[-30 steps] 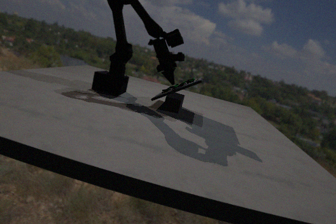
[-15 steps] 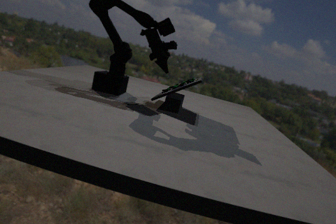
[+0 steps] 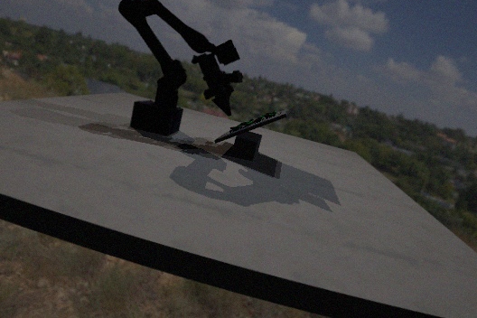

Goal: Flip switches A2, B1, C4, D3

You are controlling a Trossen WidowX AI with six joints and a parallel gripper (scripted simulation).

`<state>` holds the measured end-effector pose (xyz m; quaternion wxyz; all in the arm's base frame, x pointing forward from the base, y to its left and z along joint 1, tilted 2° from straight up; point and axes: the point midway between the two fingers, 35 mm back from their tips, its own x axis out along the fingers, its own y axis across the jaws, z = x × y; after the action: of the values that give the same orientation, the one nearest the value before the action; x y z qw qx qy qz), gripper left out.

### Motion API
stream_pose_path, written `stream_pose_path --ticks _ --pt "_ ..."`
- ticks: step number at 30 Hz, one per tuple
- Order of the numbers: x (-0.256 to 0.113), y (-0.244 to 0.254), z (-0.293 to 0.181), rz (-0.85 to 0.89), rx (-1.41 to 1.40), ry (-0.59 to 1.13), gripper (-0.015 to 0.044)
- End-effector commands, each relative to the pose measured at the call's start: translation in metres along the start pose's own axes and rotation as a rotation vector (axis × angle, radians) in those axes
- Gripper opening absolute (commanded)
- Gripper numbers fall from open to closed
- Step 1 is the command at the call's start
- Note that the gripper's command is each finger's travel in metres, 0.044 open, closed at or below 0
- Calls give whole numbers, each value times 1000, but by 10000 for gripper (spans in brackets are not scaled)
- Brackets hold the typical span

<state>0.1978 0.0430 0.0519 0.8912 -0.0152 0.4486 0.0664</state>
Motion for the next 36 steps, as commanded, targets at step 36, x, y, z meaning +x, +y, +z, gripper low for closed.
stream_pose_path --ticks 36 --pt "36 -1 -6 -6 3 0 0"
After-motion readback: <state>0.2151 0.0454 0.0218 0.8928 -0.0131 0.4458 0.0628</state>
